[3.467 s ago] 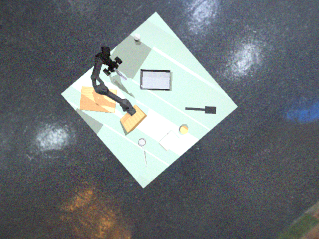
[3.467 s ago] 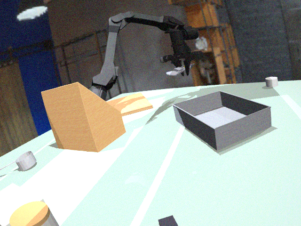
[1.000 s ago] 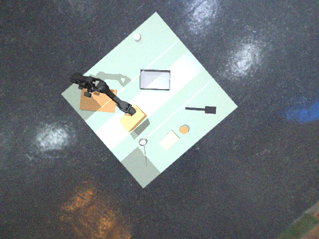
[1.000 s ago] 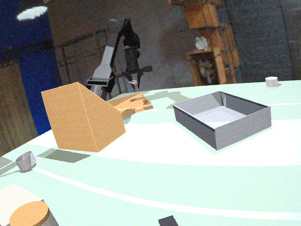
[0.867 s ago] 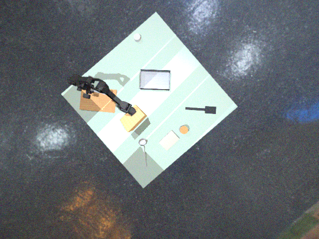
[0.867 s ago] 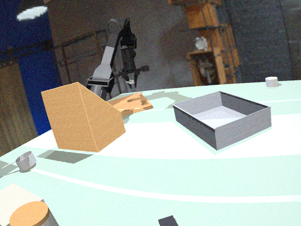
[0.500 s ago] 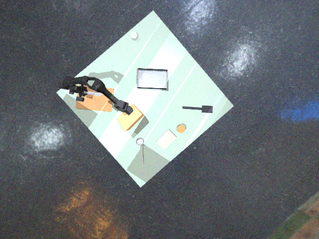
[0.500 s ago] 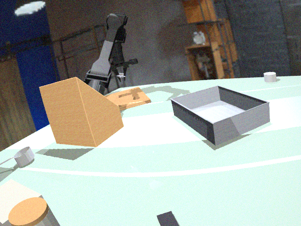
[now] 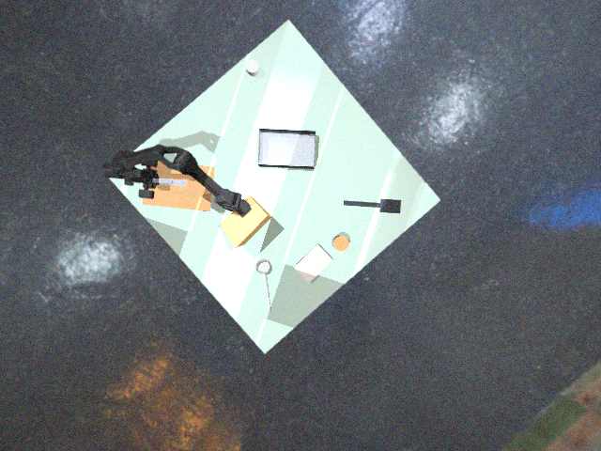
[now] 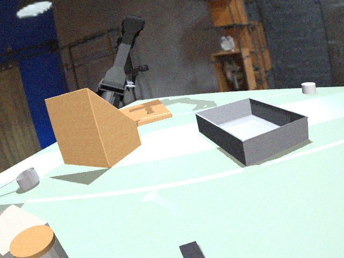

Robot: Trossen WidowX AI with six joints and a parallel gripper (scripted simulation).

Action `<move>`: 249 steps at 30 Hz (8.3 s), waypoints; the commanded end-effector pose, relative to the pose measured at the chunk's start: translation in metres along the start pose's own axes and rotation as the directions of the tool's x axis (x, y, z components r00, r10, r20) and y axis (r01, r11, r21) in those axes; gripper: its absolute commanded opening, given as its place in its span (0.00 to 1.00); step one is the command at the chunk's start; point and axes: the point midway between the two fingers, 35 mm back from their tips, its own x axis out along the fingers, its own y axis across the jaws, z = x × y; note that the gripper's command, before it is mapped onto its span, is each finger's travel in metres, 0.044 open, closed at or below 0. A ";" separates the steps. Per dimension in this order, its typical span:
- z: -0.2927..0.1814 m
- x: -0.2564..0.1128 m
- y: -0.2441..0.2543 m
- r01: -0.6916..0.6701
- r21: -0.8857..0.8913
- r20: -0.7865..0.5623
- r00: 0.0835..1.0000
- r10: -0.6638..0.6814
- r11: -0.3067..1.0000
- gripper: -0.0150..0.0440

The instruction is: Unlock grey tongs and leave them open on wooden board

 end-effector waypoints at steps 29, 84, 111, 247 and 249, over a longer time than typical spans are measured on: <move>0.012 -0.019 0.006 -0.097 0.014 0.457 0.886 0.080 0.995 0.00; -0.030 -0.083 0.001 0.006 -0.003 0.938 0.346 0.001 1.000 0.00; -0.027 -0.080 0.002 -0.002 -0.006 0.929 0.370 0.007 1.000 0.00; 0.002 0.060 -0.002 0.015 0.006 0.007 1.000 -0.015 1.000 0.18; 0.002 0.060 -0.002 0.015 0.006 0.007 1.000 -0.015 1.000 0.27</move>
